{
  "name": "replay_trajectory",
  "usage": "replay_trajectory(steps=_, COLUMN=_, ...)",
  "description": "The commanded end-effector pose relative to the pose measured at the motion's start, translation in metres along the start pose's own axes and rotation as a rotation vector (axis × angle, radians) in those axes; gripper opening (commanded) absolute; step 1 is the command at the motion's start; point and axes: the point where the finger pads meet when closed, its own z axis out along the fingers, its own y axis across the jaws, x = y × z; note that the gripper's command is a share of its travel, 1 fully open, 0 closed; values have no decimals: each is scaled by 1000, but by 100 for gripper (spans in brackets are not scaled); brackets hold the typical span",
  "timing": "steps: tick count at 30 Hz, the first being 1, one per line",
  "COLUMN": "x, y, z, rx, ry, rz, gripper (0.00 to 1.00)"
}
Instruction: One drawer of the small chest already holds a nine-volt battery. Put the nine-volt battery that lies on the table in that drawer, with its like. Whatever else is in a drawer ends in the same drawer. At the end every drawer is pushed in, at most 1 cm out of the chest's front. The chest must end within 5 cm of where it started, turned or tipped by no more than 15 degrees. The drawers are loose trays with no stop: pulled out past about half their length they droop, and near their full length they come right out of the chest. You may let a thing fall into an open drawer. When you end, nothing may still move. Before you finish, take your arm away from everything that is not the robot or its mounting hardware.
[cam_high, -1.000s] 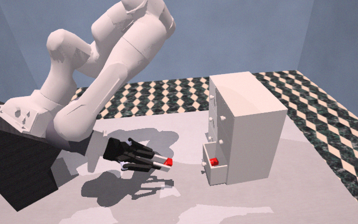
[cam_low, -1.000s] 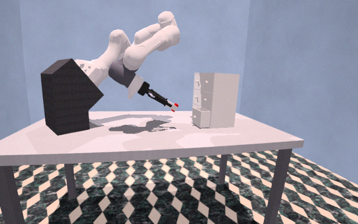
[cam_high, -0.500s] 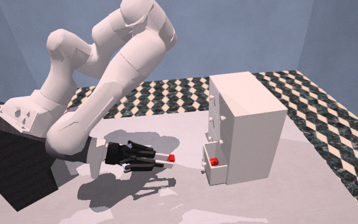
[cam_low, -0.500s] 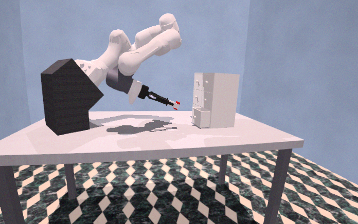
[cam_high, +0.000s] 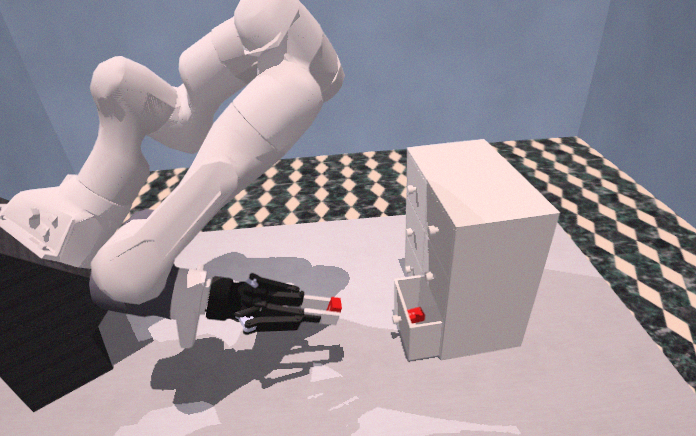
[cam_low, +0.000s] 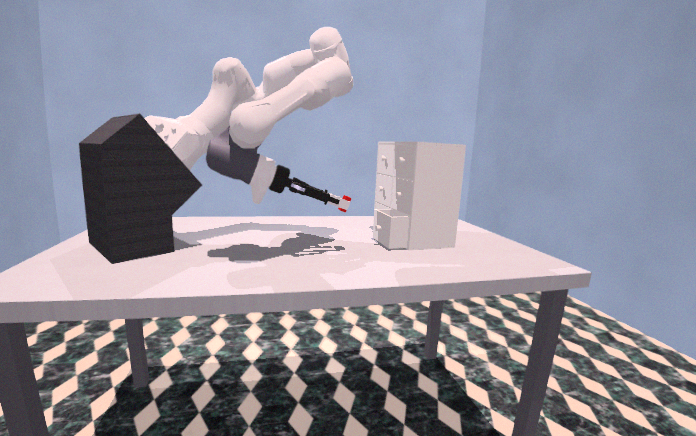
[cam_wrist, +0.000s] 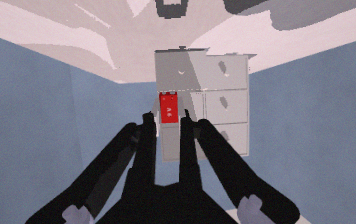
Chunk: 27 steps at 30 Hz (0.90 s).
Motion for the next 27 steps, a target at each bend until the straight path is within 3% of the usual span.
replay_trajectory(steps=1, x=-3, y=0, z=3, rx=-4, ry=-7, rz=-17, gripper=14)
replay_trajectory(steps=14, x=-7, y=0, z=15, rx=-4, ry=-7, rz=-17, gripper=14)
replay_trajectory(steps=27, x=-19, y=1, z=48, rx=-4, ry=-7, rz=-17, gripper=14)
